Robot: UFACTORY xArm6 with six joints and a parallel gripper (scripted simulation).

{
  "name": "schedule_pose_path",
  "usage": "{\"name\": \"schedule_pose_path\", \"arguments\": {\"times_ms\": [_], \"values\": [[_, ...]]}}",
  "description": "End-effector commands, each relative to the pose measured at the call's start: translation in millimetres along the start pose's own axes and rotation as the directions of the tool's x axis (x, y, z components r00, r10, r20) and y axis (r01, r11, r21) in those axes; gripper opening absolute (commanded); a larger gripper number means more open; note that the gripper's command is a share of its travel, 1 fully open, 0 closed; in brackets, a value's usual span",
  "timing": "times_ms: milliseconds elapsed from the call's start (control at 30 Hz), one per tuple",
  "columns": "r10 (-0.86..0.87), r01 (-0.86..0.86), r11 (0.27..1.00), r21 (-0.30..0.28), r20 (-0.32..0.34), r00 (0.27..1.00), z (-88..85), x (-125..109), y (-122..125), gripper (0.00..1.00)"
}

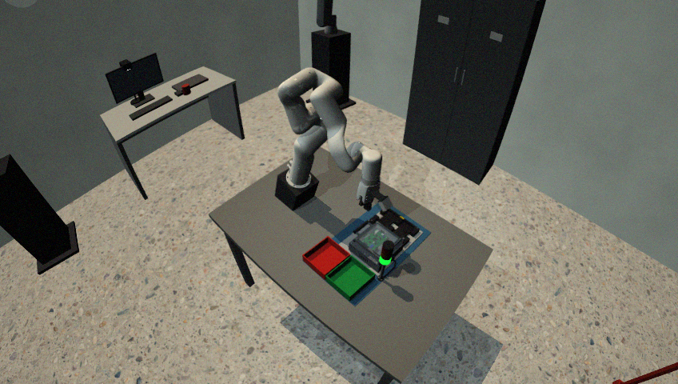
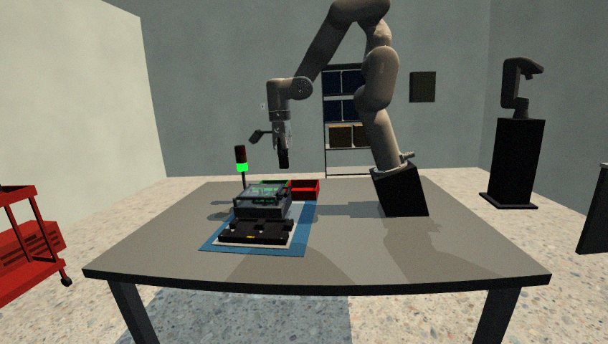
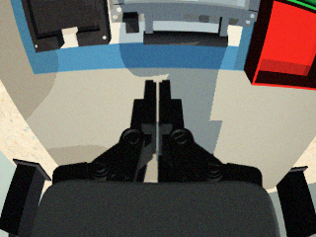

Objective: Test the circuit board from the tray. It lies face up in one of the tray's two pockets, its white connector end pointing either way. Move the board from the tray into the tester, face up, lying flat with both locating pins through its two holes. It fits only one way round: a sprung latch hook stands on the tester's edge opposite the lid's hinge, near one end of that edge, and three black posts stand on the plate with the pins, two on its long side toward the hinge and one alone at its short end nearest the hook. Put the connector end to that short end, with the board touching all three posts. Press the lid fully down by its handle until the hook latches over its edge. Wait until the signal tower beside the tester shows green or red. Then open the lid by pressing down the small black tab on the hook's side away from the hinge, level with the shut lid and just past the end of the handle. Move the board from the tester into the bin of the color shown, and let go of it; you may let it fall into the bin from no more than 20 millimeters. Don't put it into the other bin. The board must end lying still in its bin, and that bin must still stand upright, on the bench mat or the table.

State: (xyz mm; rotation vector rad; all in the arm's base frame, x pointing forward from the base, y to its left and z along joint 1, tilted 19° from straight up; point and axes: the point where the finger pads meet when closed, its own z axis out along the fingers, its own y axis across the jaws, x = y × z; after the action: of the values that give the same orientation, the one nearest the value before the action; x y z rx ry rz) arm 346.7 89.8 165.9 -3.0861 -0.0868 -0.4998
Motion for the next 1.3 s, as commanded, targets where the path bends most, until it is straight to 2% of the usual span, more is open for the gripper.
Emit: {"name": "schedule_pose_path", "arguments": {"times_ms": [0, 200, 533, 800, 867, 1100, 1267], "values": [[0.001, -0.001, 1.0, -0.002, -0.003, 1.0, -0.7, 1.5, -20.5, 0.0], [0.001, -0.001, 1.0, -0.002, -0.003, 1.0, -0.7, 1.5, -33.7, 0.0], [0.001, -0.001, 1.0, -0.002, -0.003, 1.0, 2.7, 1.5, -34.5, 0.0], [0.001, -0.001, 1.0, -0.002, -0.003, 1.0, 32.3, 1.6, -34.4, 0.0], [0.001, -0.001, 1.0, -0.002, -0.003, 1.0, 32.3, 1.6, -34.4, 0.0], [0.001, -0.001, 1.0, -0.002, -0.003, 1.0, 61.7, 1.7, -34.4, 0.0], [0.001, -0.001, 1.0, -0.002, -0.003, 1.0, 69.1, 1.7, -34.3, 0.0]]}}
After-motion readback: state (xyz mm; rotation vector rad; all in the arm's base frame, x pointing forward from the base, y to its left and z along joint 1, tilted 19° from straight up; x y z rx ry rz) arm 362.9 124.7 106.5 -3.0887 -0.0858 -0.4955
